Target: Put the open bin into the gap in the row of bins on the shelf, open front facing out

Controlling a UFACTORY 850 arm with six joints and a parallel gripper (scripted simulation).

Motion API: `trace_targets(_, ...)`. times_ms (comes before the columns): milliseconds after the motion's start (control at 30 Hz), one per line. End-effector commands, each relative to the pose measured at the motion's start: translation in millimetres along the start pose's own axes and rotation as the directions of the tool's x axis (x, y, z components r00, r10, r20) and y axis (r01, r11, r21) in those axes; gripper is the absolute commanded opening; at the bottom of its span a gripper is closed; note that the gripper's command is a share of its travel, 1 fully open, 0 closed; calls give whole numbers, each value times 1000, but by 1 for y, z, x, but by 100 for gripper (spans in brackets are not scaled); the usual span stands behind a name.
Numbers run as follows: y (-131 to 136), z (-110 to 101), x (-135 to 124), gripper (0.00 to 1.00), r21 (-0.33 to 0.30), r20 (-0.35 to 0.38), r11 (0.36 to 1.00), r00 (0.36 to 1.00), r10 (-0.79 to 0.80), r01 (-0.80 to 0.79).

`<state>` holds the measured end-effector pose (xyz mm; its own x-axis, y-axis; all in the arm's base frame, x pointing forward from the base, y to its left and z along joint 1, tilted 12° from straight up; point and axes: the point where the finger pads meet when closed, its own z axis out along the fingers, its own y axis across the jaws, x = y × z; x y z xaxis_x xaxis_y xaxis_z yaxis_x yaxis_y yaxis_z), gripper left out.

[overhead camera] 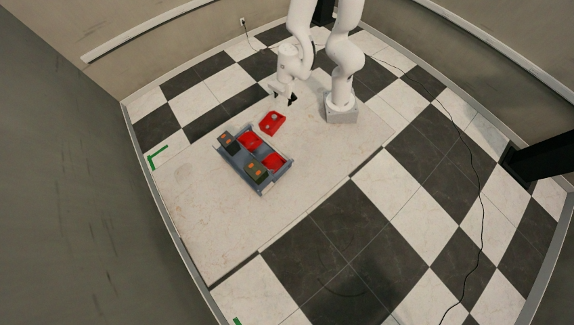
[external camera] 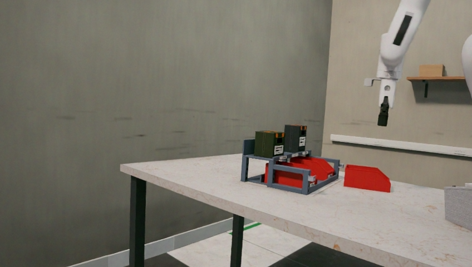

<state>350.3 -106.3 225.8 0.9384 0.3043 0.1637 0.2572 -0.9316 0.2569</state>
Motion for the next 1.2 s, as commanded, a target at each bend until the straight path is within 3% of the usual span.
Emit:
trace_targets(0, 2, 1, 0, 100, 93, 34, 995, 999, -33, 29)
trace_targets(267, 2, 1, 0, 100, 93, 34, 995, 999, -33, 29)
trace_targets(433, 27, 5, 49, 100, 96, 38, 995, 999, -37, 33)
trace_targets(1167, 24, 4, 44, 100, 96, 38, 995, 999, -37, 33)
